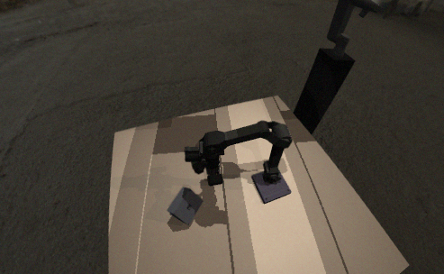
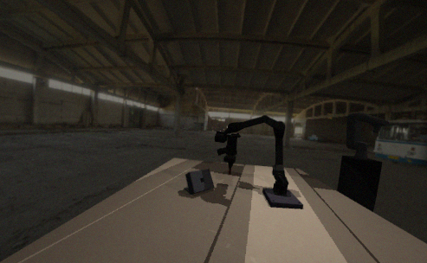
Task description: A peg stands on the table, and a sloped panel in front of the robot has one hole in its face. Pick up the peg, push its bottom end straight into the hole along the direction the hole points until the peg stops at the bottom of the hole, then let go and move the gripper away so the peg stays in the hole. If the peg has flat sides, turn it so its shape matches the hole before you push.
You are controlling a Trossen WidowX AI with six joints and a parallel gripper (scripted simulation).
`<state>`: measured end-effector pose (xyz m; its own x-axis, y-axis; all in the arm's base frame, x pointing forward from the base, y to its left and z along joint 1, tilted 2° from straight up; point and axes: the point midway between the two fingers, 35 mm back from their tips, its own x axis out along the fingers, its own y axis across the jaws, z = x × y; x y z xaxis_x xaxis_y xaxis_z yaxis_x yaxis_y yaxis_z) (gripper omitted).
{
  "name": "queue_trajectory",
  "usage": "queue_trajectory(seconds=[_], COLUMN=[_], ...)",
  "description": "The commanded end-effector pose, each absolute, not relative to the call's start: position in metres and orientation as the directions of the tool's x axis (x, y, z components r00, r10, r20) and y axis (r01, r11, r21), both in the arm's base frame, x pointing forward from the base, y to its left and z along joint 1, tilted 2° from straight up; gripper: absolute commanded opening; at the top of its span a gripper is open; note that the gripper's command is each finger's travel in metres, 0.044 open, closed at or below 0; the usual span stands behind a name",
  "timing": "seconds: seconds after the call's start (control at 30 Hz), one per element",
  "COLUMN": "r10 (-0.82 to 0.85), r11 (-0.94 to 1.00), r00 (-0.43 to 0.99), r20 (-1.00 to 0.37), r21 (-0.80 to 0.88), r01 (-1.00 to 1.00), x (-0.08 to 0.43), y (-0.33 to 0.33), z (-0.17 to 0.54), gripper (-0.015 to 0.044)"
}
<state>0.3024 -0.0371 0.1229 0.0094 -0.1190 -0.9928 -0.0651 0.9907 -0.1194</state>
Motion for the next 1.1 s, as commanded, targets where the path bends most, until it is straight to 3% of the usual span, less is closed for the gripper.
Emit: queue_trajectory(seconds=[0.0,1.07], r10=[-0.137,-0.269], r11=[0.986,0.931], r00=[0.012,0.069], r20=[-0.990,-0.961], r21=[-0.138,-0.278], r01=[-0.089,-0.235], x=[0.304,0.317], y=[-0.034,-0.005], z=[0.121,0.117], gripper=[0.0000,0.0000])
